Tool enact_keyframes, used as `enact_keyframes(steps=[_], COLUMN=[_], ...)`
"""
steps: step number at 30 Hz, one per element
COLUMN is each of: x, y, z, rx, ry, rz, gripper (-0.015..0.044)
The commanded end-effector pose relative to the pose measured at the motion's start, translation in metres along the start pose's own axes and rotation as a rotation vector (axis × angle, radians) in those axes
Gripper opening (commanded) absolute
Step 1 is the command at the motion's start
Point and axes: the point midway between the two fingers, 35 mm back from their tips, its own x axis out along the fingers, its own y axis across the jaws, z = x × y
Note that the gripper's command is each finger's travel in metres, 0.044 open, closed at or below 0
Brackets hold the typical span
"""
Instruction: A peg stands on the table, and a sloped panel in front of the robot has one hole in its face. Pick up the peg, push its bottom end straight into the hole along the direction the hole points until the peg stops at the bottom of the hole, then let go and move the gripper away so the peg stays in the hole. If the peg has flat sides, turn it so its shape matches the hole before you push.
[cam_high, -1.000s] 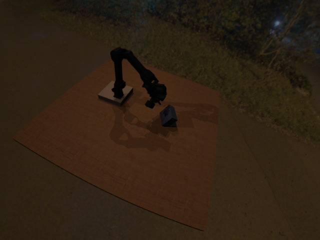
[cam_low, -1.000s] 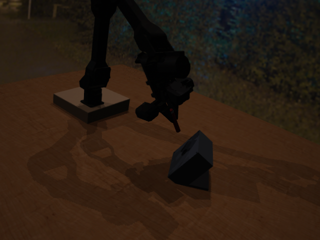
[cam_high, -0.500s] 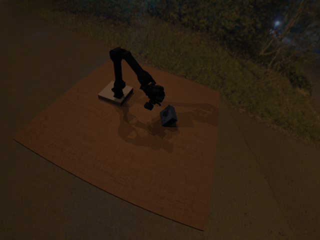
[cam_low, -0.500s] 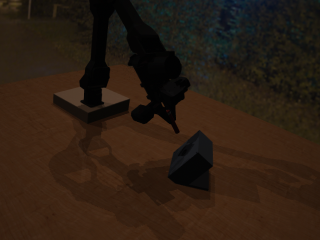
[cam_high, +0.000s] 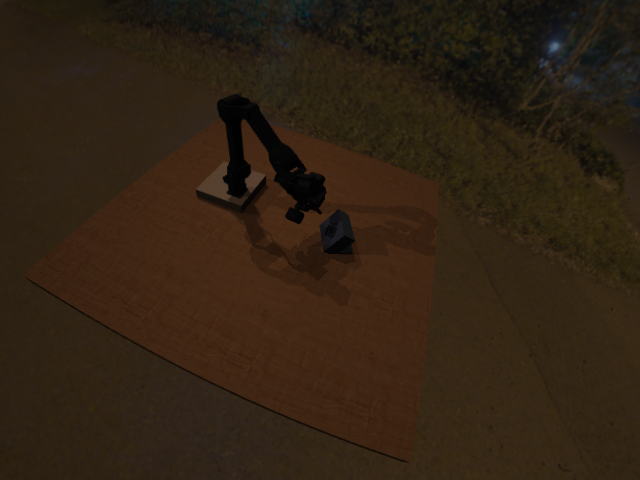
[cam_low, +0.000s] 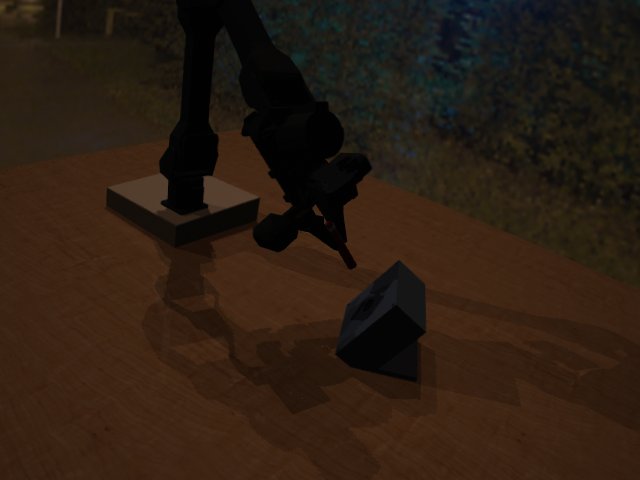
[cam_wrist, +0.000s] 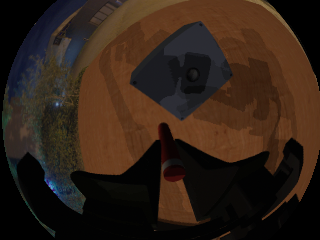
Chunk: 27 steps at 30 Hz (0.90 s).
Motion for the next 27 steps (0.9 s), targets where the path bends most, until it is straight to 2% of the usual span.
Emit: enact_keyframes(steps=[1, 27], x=[-0.003, -0.019], y=[-0.002, -0.024], z=[0.002, 0.007], rx=[-0.008, -0.006], ry=[-0.020, -0.142], rz=[0.012, 0.064], gripper=[0.0000, 0.0000])
